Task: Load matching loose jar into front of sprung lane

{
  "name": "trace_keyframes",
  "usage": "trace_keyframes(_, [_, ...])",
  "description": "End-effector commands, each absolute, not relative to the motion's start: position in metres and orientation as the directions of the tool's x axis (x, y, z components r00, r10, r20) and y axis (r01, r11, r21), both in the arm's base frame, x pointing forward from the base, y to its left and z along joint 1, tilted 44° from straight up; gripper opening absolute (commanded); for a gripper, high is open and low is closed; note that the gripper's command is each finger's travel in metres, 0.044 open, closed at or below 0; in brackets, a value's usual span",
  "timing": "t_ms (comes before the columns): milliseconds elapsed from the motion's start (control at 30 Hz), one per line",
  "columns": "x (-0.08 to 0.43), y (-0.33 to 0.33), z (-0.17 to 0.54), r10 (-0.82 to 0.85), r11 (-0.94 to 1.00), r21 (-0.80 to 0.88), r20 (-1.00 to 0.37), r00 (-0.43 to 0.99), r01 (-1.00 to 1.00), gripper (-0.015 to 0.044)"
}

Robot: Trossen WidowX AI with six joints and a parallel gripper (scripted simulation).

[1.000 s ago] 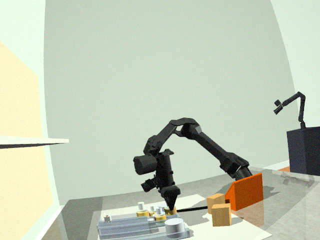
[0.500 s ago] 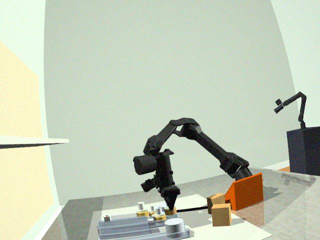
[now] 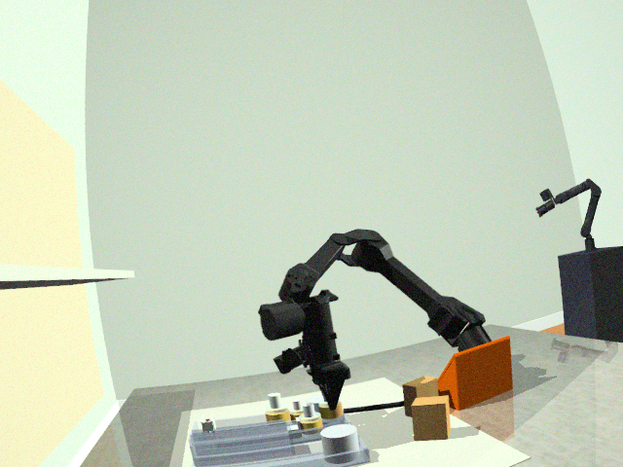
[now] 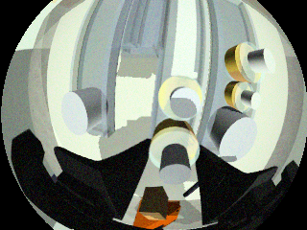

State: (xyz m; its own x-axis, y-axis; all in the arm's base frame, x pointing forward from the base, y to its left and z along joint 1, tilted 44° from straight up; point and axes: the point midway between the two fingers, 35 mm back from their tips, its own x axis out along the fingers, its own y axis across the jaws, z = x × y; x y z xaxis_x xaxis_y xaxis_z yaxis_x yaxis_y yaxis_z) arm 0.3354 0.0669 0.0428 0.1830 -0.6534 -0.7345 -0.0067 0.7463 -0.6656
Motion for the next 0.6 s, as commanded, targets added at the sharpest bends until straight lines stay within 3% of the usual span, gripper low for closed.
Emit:
trace_keyframes(0, [0.3413, 0.0664, 0.0452, -0.658, 0.742, -0.671, -0.726, 0.201, 0.006, 0.0000])
trace_keyframes(567, [0.3430, 0.0657, 0.0443, -0.658, 0.742, -0.671, -0.726, 0.202, 0.006, 0.0000])
